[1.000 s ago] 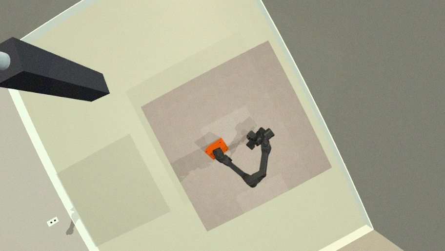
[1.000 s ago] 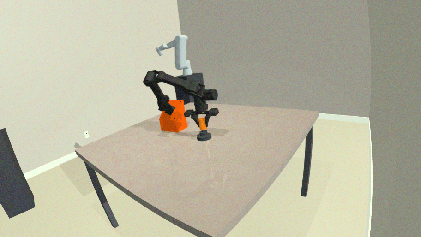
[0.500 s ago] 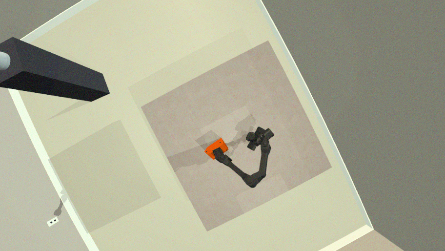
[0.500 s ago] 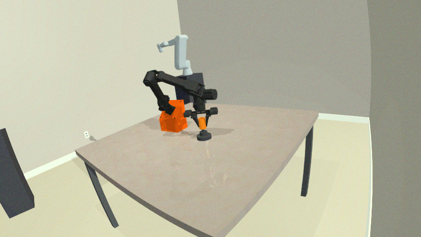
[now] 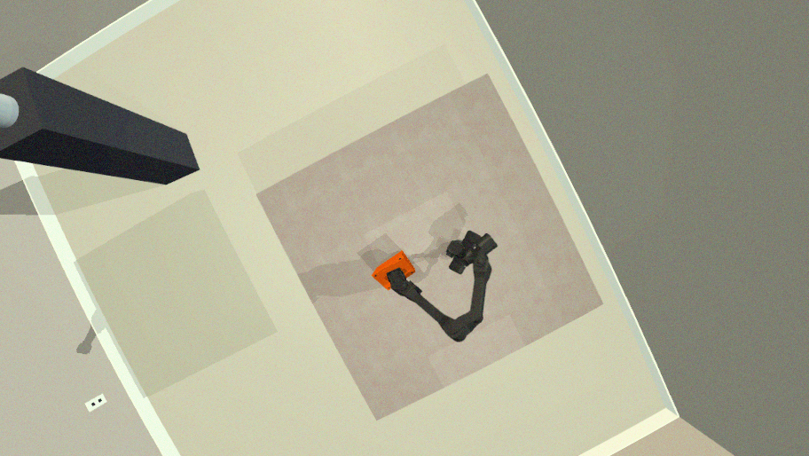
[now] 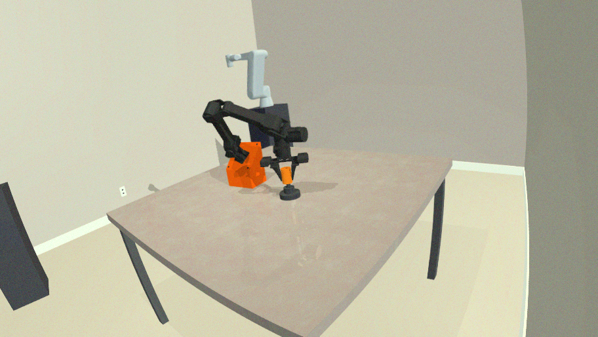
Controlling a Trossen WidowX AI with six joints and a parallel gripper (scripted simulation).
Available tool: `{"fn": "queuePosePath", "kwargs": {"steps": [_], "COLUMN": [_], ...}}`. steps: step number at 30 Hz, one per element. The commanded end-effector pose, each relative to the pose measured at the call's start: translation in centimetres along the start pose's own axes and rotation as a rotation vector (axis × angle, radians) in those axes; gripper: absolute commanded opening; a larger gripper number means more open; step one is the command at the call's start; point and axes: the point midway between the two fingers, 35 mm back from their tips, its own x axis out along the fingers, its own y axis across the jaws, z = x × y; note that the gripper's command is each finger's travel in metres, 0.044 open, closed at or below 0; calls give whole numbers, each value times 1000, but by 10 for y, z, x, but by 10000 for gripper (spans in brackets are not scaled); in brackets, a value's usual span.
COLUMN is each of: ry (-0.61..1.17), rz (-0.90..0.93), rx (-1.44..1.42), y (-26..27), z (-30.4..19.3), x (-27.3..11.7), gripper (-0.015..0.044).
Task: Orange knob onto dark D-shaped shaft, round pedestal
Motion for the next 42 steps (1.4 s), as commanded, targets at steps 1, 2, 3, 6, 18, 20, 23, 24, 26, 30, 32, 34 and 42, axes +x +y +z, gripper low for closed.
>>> {"fn": "queuePosePath", "kwargs": {"steps": [1,2,3,6,18,20,23,24,26,30,32,34,42], "ry": [2,2,3,3,3,3,3,3,3,3,3,3,3], "rz": [-4,-4,-4,-4,-4,-4,-4,-4,-4,-4,-4,-4,-4], "rx": [-6,-23,-51,-166,-207,-207,-207,-207,-207,-207,-232,-292,-416], "y": [-1,-1,-1,-2,-7,-7,-7,-7,-6,-5,-5,-5,-2], "z": [-1,-1,-1,-2,-5,-5,-5,-5,-4,-4,-3,-3,-1], "x": [-3,-3,-3,-3,2,1,1,1,-1,-3,-3,-3,-1], "gripper": [0,0,0,0,0,0,0,0,0,0,0,0,0]}}
